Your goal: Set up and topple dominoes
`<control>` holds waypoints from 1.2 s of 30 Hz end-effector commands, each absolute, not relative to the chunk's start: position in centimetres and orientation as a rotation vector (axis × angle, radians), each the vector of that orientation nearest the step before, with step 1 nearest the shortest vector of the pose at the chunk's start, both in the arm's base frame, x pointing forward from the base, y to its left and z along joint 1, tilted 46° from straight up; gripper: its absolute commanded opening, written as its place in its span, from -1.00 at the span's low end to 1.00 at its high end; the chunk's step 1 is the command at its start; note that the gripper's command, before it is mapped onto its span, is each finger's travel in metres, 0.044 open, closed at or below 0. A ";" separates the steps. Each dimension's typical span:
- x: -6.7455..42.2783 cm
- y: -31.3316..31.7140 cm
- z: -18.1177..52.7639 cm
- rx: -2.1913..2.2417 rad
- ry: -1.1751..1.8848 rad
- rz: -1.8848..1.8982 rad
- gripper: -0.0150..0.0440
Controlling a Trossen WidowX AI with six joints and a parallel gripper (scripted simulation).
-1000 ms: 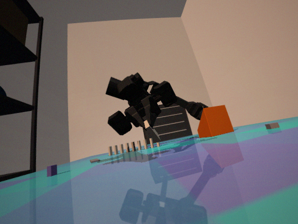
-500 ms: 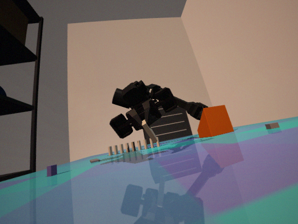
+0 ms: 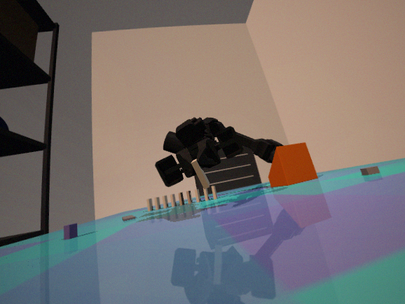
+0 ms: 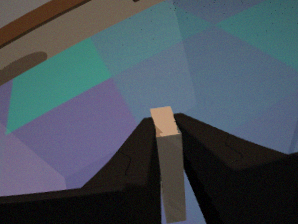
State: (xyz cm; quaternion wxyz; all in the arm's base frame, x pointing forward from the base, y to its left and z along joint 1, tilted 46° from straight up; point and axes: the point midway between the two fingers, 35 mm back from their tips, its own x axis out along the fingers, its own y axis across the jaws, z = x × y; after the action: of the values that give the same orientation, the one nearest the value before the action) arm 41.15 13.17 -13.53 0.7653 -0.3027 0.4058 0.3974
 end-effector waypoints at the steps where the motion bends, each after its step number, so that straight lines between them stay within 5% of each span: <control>1: 40.4 12.7 -13.0 -0.655 0.815 0.885 -0.40; 36: 37.4 11.4 -8.5 -0.700 0.446 0.945 -0.40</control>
State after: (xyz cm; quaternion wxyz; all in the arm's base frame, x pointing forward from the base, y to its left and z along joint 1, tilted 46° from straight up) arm 37.69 11.50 -8.39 0.8098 -0.3272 0.2085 0.4401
